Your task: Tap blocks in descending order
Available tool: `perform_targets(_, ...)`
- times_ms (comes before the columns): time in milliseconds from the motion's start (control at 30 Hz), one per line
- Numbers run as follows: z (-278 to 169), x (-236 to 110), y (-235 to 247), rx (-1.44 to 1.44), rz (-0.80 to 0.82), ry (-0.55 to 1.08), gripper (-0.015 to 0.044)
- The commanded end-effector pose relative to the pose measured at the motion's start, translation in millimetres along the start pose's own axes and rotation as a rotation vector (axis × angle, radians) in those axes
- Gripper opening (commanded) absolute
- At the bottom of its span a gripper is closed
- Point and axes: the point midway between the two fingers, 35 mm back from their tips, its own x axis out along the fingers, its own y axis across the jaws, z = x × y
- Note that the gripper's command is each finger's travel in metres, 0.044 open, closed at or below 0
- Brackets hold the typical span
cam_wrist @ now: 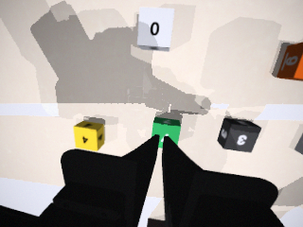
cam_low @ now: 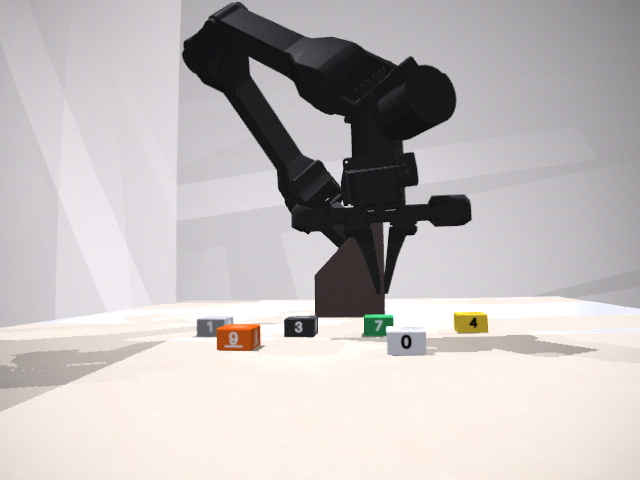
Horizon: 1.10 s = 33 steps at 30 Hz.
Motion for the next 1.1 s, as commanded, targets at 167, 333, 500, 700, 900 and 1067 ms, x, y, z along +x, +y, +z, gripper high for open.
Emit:
perform_targets(167,-2,18,-1,-0.007,-0.010,0.008,0.0020)
perform_targets(333,-3,26,-1,-0.007,-0.011,0.008,0.0020)
perform_targets(500,-3,30,-2,-0.007,-0.011,0.008,0.0020)
perform_targets(700,-3,30,-2,-0.007,-0.011,0.008,0.0020)
perform_targets(900,-2,0,-1,-0.007,-0.010,0.008,0.0020)
perform_targets(1067,1,-30,1,-0.008,-0.005,0.008,0.0020)
